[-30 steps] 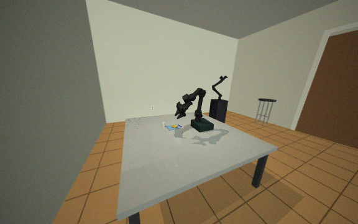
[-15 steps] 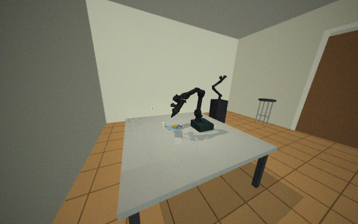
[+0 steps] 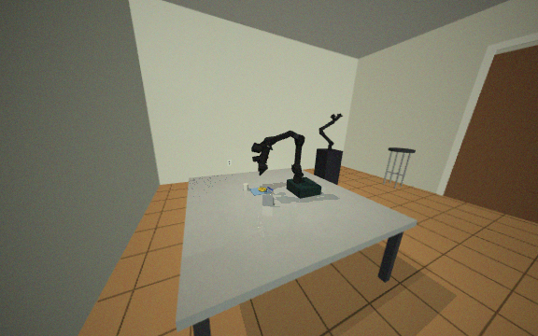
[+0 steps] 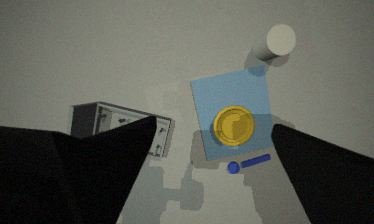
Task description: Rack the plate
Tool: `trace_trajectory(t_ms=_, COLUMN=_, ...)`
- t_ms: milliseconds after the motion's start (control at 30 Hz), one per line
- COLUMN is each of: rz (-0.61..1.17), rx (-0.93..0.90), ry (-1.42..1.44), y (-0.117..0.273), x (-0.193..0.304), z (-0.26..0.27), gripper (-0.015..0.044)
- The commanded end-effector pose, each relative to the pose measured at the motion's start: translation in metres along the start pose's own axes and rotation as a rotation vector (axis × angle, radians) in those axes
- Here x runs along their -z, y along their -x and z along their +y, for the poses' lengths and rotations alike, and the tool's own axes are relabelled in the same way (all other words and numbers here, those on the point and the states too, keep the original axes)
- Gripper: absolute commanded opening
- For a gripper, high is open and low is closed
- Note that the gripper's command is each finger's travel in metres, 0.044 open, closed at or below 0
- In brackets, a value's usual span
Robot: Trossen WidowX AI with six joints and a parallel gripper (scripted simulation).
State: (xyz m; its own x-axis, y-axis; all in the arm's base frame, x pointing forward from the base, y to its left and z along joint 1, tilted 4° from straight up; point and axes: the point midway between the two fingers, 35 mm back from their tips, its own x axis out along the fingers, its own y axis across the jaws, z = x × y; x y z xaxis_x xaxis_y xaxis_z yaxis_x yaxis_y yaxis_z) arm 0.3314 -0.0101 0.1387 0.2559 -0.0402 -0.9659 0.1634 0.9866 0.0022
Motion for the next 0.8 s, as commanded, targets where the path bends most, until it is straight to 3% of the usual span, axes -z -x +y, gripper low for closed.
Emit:
trace_trajectory(t_ms=0, rz=0.090, rx=-0.016, ry=0.101, y=0.001, x=0.008, z=-0.028, gripper=0.0400)
trace_trajectory(t_ms=233, rz=0.225, rx=-0.088, ry=0.244, y=0.004, x=0.029, z=-0.069, gripper=0.0400)
trace_trajectory(t_ms=500, rz=0.235, rx=-0.097, ry=0.256, y=0.002, x=0.031, z=-0.072, gripper=0.0400)
trace_trajectory(t_ms=667, rz=0.234, rx=-0.098, ry=0.256, y=-0.080, x=0.041, z=-0.063, gripper=0.0400)
trace_trajectory(t_ms=767, rz=0.234, rx=-0.099, ry=0.256, y=-0.106, x=0.050, z=-0.059, gripper=0.0400)
